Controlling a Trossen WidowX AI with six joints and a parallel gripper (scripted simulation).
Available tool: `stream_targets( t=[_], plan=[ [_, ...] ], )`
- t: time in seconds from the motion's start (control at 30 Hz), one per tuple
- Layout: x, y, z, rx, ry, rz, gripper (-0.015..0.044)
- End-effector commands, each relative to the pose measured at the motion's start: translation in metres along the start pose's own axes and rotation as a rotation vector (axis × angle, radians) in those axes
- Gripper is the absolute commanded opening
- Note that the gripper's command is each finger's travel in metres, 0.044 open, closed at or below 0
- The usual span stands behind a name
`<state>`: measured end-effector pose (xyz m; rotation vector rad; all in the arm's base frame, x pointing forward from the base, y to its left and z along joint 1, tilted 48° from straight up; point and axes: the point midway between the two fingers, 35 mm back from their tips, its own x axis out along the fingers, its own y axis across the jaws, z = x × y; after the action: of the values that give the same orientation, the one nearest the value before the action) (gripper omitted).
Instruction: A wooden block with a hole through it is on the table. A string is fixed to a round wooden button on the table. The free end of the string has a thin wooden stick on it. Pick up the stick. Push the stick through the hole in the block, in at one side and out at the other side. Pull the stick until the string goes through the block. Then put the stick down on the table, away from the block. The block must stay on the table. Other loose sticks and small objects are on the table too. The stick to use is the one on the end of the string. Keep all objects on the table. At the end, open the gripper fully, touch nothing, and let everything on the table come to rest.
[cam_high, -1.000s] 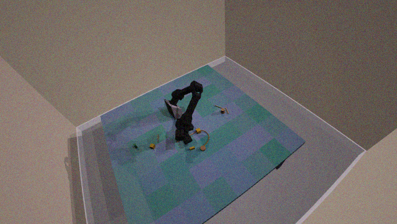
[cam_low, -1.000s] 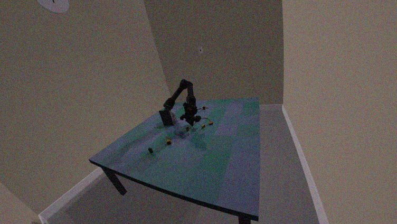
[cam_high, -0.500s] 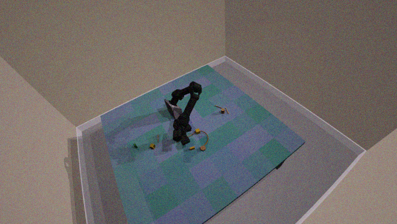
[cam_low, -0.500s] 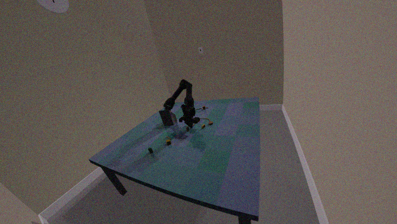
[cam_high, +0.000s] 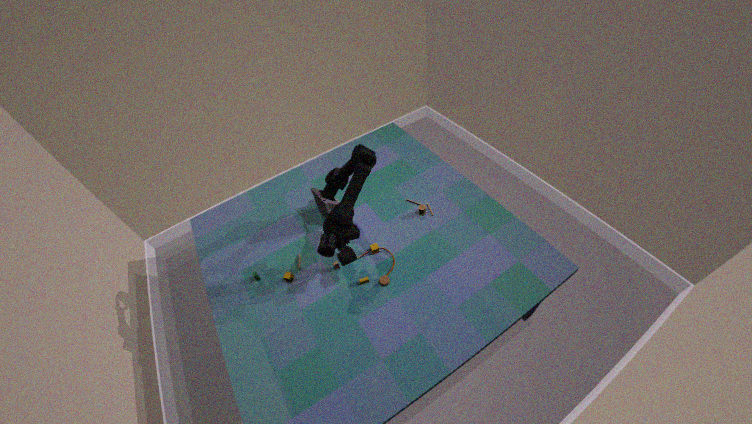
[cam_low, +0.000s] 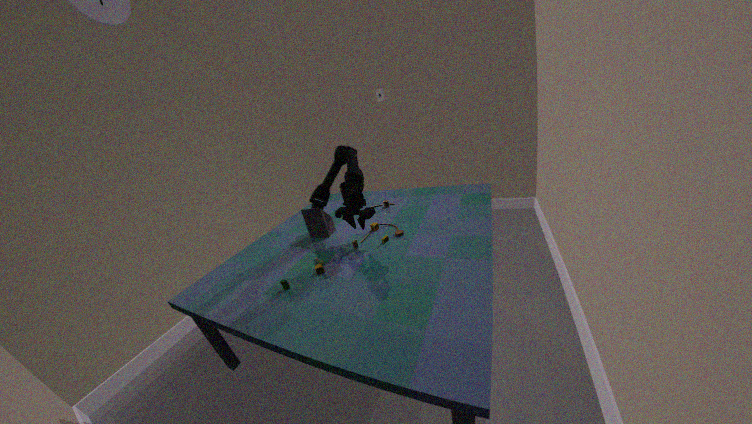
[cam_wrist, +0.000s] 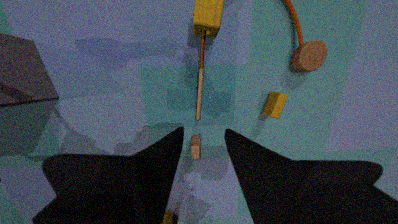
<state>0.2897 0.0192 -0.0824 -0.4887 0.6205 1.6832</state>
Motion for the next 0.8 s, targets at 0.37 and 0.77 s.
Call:
stream_targets(
  t=[0.37,0.77],
  plan=[
    [-0.033,0.0,0.003,-0.005,0.002,0.0,0.044],
    [-0.031,0.0,0.003,0.0,-0.002,-0.004,0.044]
  ],
)
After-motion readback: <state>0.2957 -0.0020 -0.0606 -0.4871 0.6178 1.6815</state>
